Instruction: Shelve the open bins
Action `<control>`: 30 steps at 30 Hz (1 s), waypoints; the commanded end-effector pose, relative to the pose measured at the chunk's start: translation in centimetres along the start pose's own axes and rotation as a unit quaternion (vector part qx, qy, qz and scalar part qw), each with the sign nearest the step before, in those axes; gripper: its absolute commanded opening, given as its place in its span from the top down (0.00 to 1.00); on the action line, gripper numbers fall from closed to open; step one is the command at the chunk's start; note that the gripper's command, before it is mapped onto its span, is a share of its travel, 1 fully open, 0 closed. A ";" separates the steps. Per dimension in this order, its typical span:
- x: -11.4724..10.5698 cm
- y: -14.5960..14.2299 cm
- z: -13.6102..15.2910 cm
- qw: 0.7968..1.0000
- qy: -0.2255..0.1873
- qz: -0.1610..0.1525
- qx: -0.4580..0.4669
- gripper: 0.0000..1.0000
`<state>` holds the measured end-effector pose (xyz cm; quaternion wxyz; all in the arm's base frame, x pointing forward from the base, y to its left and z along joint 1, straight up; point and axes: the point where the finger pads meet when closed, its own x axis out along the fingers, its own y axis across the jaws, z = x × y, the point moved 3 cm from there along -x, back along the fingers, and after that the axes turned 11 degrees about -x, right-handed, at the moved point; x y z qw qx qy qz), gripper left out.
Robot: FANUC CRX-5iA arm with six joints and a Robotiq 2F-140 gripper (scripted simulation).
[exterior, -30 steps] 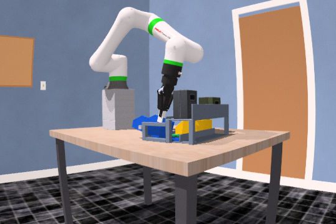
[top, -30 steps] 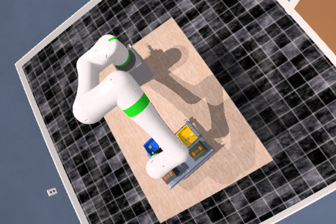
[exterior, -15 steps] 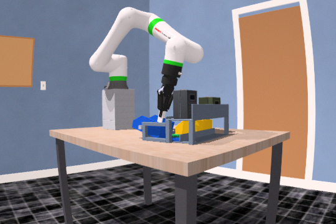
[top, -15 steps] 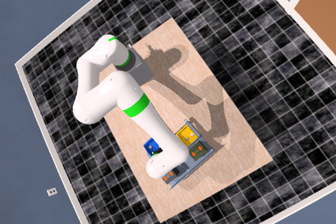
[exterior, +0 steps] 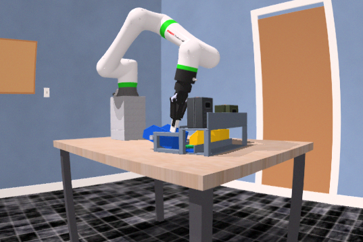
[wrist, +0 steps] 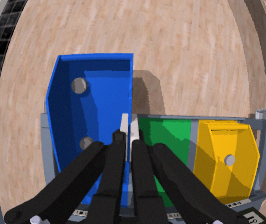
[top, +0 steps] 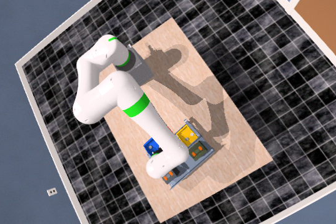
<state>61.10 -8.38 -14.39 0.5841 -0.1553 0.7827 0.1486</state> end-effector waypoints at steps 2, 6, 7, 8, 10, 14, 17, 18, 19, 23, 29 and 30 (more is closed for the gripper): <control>0.0 0.0 0.0 1.000 0.000 0.000 0.000 1.00; 0.0 0.0 0.0 1.000 0.000 0.000 0.000 1.00; 0.0 0.0 0.0 1.000 -0.001 0.000 0.000 1.00; 0.0 0.0 0.0 1.000 -0.001 0.000 0.000 1.00; 0.0 0.0 0.1 1.000 -0.002 0.000 0.000 1.00; 0.0 0.0 0.2 1.000 -0.004 -0.001 0.000 1.00; 0.0 -0.1 0.3 1.000 -0.007 -0.001 0.000 1.00; 0.0 -0.1 0.3 1.000 -0.007 -0.001 0.000 1.00; 0.0 -0.1 0.3 1.000 -0.007 -0.001 0.000 1.00; 0.0 -0.1 0.5 1.000 -0.011 -0.002 0.000 1.00; -0.1 -0.2 0.8 1.000 -0.018 -0.004 0.000 1.00; -0.1 -0.2 0.8 1.000 -0.019 -0.004 0.000 1.00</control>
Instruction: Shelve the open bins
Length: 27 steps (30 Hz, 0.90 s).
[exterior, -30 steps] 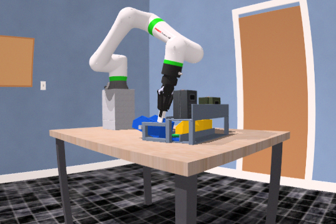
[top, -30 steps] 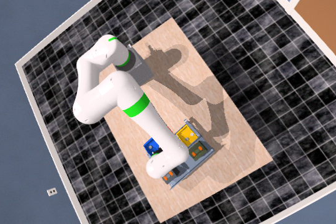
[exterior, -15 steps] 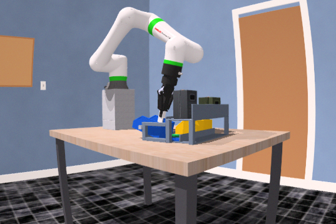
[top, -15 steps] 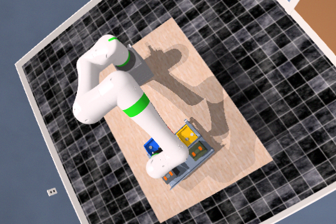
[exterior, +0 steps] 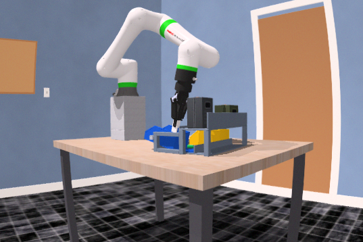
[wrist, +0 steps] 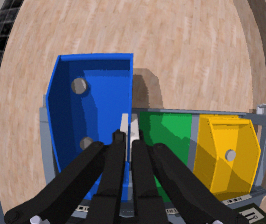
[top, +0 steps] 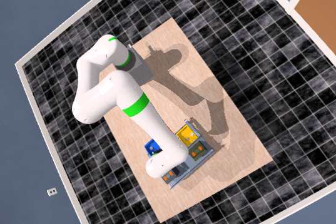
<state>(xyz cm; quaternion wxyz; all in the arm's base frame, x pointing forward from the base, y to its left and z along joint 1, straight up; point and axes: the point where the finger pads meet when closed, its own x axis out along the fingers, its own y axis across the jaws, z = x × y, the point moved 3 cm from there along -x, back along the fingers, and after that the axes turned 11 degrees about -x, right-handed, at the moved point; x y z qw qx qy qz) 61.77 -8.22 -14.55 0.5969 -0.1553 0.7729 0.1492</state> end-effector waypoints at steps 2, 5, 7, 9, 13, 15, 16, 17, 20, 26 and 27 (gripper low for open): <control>0.0 -0.1 0.3 1.000 -0.006 -0.001 0.000 1.00; 0.0 -0.1 0.4 1.000 -0.008 -0.002 0.000 1.00; 0.0 -0.1 0.4 1.000 -0.009 -0.002 0.000 1.00; 0.0 -0.1 0.5 1.000 -0.011 -0.002 0.000 1.00; 0.0 -0.1 0.6 1.000 -0.014 -0.003 0.000 1.00; 0.0 -0.1 0.7 1.000 -0.015 -0.003 0.000 1.00; 0.0 -0.1 0.7 1.000 -0.016 -0.003 0.000 1.00; 0.0 -0.1 0.7 1.000 -0.016 -0.003 0.000 1.00; 0.0 -0.2 0.7 1.000 -0.017 -0.003 0.000 1.00; 0.0 -0.2 0.8 1.000 -0.017 -0.004 0.000 1.00; 0.0 -0.2 0.8 1.000 -0.017 -0.004 0.000 1.00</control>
